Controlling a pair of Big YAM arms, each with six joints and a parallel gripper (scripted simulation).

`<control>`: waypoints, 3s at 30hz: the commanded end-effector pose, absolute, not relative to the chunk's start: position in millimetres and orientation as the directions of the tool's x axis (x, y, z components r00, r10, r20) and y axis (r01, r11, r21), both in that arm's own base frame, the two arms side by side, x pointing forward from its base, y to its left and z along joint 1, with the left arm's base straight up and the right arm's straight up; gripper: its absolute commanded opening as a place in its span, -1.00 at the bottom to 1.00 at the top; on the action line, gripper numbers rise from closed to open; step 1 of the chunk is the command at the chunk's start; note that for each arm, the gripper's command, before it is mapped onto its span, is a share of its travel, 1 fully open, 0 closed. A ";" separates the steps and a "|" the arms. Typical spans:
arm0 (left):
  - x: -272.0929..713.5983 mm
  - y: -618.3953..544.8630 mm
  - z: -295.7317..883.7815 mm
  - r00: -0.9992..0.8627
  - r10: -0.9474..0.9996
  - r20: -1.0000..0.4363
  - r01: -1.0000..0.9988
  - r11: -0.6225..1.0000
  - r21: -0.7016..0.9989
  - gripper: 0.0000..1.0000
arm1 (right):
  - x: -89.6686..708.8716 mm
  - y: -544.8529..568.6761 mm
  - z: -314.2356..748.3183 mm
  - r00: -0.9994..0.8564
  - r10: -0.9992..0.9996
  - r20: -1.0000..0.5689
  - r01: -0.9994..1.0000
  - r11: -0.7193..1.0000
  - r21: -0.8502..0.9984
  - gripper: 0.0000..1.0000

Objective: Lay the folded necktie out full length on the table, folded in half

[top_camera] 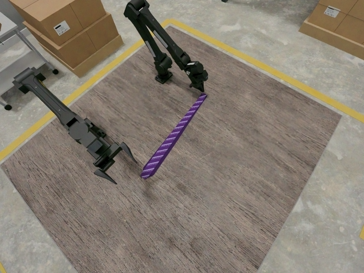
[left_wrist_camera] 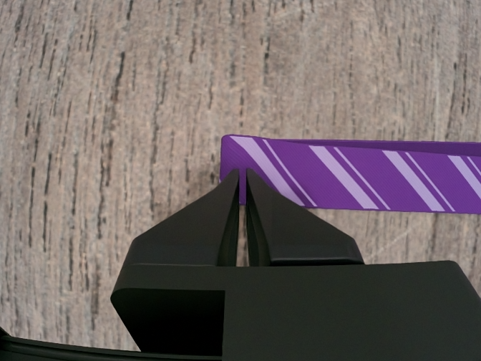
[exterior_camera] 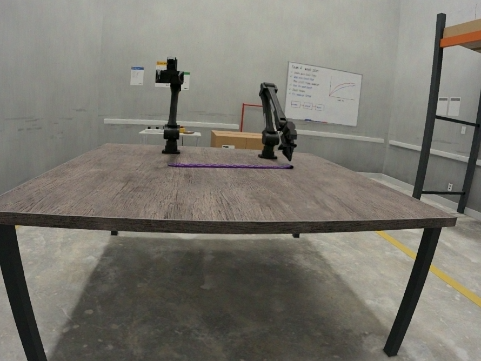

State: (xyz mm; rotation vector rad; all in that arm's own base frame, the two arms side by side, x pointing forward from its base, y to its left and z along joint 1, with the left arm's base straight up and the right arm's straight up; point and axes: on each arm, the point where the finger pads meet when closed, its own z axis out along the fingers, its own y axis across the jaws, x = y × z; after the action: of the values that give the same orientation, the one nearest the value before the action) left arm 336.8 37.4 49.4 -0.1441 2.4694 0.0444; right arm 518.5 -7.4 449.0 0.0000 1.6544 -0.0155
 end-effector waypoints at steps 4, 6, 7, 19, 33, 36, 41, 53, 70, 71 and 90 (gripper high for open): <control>347.5 38.9 56.1 -0.761 -0.085 -0.643 -0.111 0.994 0.000 -0.91 | 520.7 -0.3 481.3 -0.021 0.001 -1.000 -0.001 1.000 0.001 1.00; 347.5 38.9 55.3 -0.761 -0.085 -0.643 -0.111 0.994 0.000 -0.91 | 520.7 -0.3 481.3 -0.021 0.001 -1.000 -0.001 1.000 0.001 1.00; 347.5 38.9 54.8 -0.761 -0.085 -0.643 -0.111 0.994 0.000 -0.91 | 520.7 -0.3 481.3 -0.021 0.001 -1.000 -0.001 1.000 0.001 1.00; 347.5 38.9 48.6 -0.761 -0.085 -0.643 -0.111 0.994 0.000 -0.91 | 520.7 -0.3 481.3 -0.021 0.001 -1.000 -0.001 1.000 0.001 1.00; 347.5 38.9 39.1 -0.761 -0.085 -0.643 -0.111 0.994 0.000 -0.91 | 520.7 -0.3 481.3 -0.021 0.001 -1.000 -0.001 1.000 0.001 1.00; 347.5 38.9 36.7 -0.761 -0.085 -0.643 -0.111 0.994 0.000 -0.91 | 520.7 -0.3 481.3 -0.021 0.001 -1.000 -0.001 1.000 0.001 1.00; 347.5 38.9 33.0 -0.761 -0.085 -0.643 -0.111 0.994 0.000 -0.91 | 520.7 -0.3 481.3 -0.021 0.001 -1.000 -0.001 1.000 0.001 1.00; 347.5 38.9 27.3 -0.761 -0.085 -0.643 -0.111 0.994 0.000 -0.91 | 520.7 -0.3 481.3 -0.021 0.001 -1.000 -0.001 1.000 0.001 1.00; 347.5 38.9 25.3 -0.761 -0.085 -0.643 -0.111 0.994 0.000 -0.91 | 520.7 -0.3 481.3 -0.021 0.001 -1.000 -0.001 1.000 0.001 1.00; 347.5 38.9 25.3 -0.761 -0.085 -0.643 -0.111 0.994 0.000 -0.91 | 520.7 -0.3 481.3 -0.021 0.001 -1.000 -0.001 1.000 0.001 1.00; 347.5 38.9 25.3 -0.761 -0.085 -0.643 -0.111 0.994 0.000 -0.91 | 520.7 -0.3 481.3 -0.021 0.001 -1.000 -0.001 1.000 0.001 1.00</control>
State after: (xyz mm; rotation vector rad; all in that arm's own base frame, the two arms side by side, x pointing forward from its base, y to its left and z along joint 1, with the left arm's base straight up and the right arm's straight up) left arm 337.4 37.4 18.5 -0.1440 2.4681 0.0444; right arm 518.5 -7.4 449.0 0.0000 1.6544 -0.0155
